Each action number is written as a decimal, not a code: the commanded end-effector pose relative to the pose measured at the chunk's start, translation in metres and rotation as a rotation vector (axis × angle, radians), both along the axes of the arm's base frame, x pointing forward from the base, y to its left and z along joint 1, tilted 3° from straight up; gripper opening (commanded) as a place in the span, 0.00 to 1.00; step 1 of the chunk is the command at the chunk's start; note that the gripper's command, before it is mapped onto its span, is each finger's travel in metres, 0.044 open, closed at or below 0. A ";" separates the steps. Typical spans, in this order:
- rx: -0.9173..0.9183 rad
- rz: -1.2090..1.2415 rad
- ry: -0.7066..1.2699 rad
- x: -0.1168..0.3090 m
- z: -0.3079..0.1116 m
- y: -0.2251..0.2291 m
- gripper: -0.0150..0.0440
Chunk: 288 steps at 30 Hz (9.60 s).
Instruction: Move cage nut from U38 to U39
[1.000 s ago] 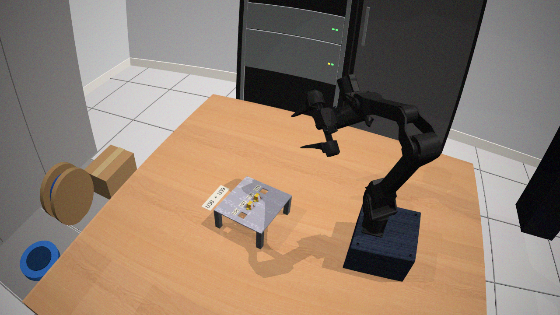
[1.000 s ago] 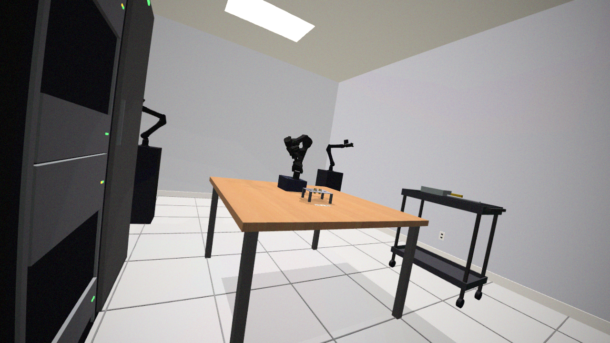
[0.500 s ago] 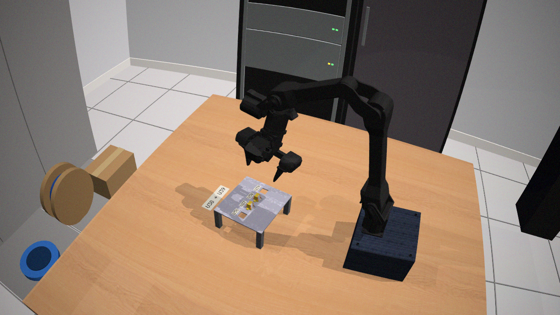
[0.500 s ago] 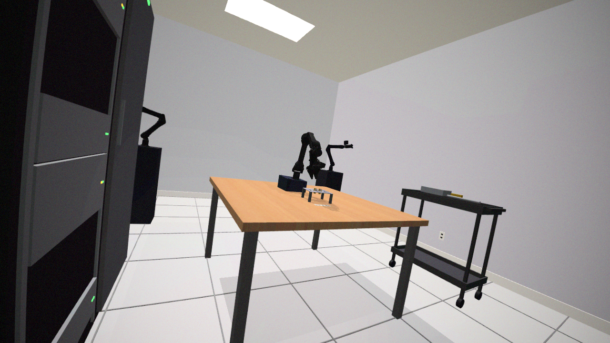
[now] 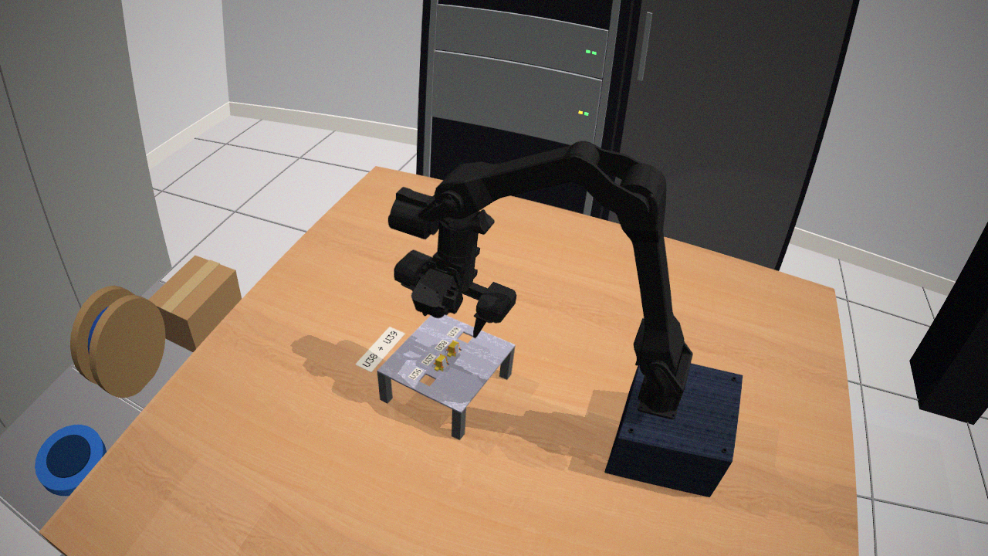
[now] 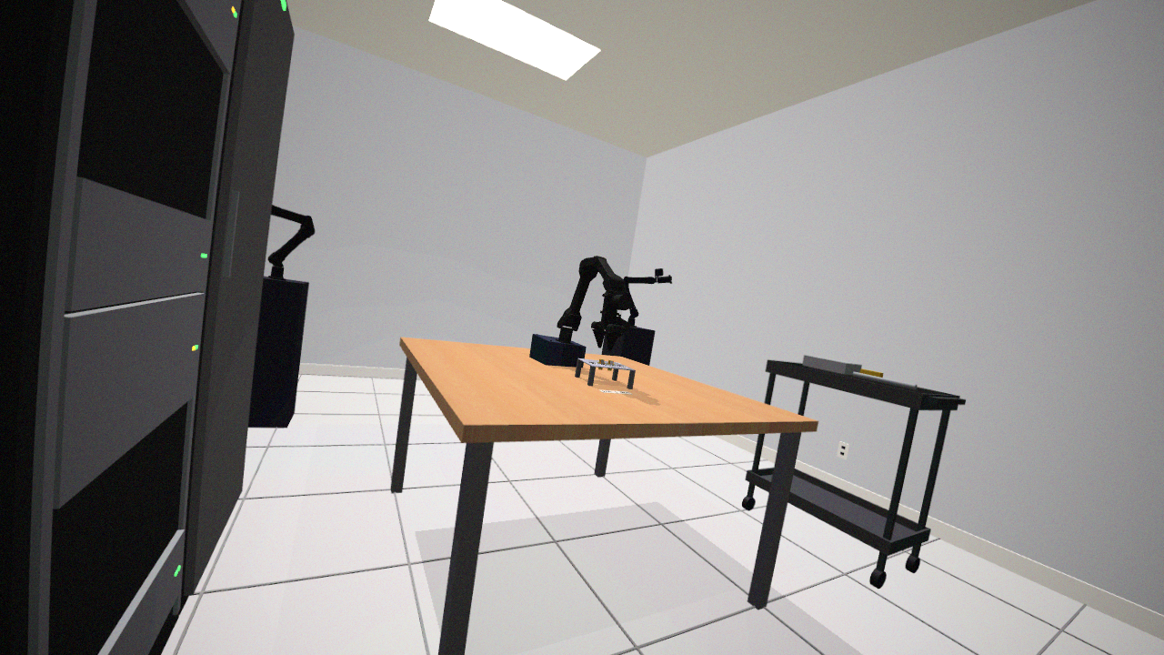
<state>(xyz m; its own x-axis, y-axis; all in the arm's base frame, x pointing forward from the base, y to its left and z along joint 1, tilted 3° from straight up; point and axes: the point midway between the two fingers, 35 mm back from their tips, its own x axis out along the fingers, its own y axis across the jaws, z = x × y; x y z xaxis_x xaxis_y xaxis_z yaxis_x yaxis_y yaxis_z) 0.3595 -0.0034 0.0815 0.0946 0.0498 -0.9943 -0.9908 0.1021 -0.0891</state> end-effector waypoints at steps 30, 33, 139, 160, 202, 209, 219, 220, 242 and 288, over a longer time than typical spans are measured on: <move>-0.005 -0.001 0.033 -0.003 -0.025 0.001 0.46; -0.005 -0.001 0.033 -0.002 -0.029 0.001 0.46; -0.002 0.001 0.028 -0.001 -0.049 0.002 0.31; 0.001 -0.032 0.034 -0.004 -0.049 0.001 0.31; 0.001 -0.032 0.034 -0.007 -0.047 0.002 0.31; 0.000 -0.032 0.028 -0.007 -0.047 0.002 0.31; -0.002 -0.033 0.014 -0.008 -0.047 0.002 0.31; -0.002 -0.033 0.013 -0.008 -0.047 0.002 0.31; -0.005 -0.035 -0.012 -0.009 -0.047 0.002 0.31; -0.012 -0.038 -0.070 -0.012 -0.046 0.002 0.31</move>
<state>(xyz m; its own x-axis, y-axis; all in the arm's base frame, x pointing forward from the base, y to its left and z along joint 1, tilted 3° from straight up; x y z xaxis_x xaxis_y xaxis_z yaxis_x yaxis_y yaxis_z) 0.3490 -0.0008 0.0339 0.1597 0.0373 -0.9865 -0.9790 0.1341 -0.1534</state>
